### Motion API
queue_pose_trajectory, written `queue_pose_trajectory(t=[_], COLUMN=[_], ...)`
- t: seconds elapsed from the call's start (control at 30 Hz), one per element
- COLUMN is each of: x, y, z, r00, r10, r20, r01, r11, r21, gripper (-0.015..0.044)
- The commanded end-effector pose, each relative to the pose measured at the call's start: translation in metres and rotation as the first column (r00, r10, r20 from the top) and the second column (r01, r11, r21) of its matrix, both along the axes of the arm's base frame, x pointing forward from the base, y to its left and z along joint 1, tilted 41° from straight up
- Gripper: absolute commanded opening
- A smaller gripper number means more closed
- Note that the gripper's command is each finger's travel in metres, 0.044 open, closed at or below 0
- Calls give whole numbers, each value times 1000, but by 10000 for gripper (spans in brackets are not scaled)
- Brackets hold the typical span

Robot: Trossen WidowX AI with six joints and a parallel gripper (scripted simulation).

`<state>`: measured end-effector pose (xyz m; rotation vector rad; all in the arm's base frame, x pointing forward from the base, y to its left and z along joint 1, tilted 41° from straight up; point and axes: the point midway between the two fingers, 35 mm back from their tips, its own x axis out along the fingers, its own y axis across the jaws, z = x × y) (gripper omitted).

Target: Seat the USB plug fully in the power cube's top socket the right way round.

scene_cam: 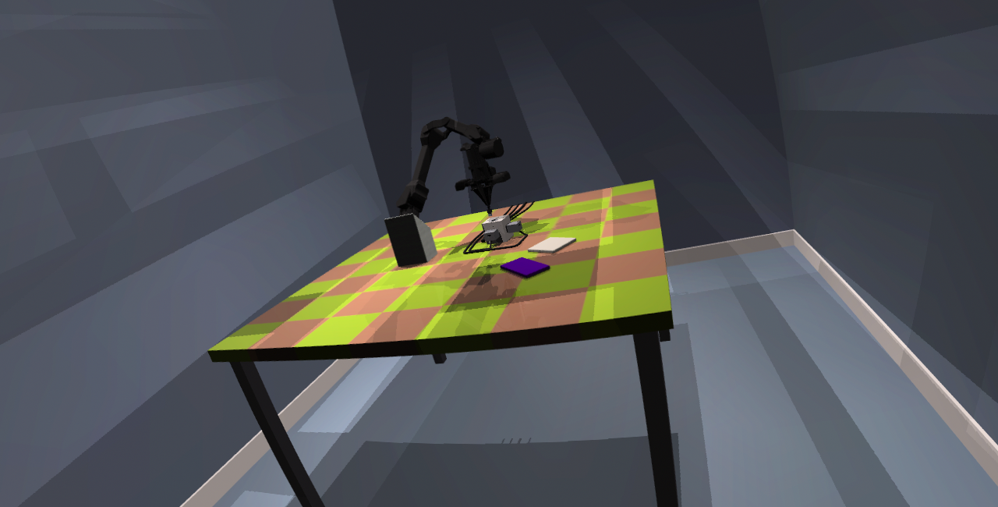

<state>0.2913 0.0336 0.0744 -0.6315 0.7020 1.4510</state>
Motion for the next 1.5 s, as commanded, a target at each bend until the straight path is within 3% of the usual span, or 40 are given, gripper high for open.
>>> queue_pose_trajectory(t=[0.0, 1.47], x=[0, 0], y=[1, 6], z=[0, -2], r00=[1000, 1000], r10=[1, 2], r20=[2, 6], r01=[-1, -2], r11=[1000, 999], r21=[6, 44], gripper=[0, 0])
